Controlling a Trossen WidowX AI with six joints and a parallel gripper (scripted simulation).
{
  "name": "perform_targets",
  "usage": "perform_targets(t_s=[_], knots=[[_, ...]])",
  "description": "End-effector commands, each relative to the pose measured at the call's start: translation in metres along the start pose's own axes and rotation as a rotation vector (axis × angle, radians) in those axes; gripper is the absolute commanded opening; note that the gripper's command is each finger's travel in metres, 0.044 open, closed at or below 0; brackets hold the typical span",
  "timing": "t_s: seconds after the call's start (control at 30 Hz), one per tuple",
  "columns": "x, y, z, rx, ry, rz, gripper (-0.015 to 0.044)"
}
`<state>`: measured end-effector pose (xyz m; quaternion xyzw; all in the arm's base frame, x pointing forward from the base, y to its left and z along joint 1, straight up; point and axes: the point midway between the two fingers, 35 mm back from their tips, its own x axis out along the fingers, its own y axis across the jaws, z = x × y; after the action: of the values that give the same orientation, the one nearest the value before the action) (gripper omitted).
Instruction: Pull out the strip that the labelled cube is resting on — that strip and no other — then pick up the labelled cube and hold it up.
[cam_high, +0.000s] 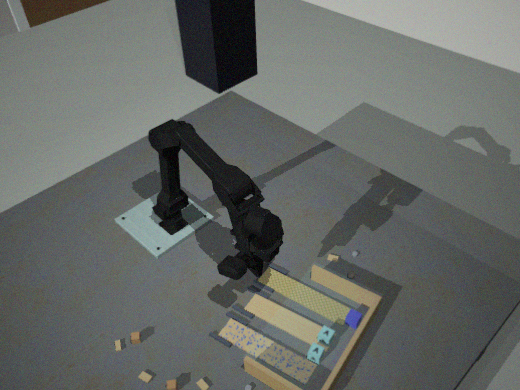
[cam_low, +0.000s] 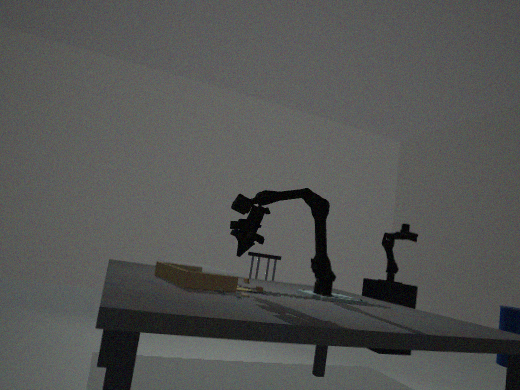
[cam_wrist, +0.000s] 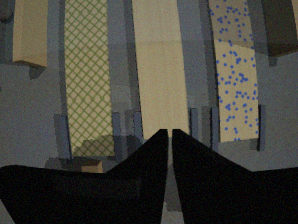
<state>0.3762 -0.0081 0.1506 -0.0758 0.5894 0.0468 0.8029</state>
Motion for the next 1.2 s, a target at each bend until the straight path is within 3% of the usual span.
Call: perform_targets(t_s=[0.0, 0.1, 1.17], knots=[[0.032, -0.001, 0.0, -0.052, 0.189, 0.047, 0.0], [0.043, -0.002, -0.001, -0.069, 0.256, 0.064, 0.0], [0.087, -0.003, -0.011, -0.069, 0.256, 0.064, 0.0]])
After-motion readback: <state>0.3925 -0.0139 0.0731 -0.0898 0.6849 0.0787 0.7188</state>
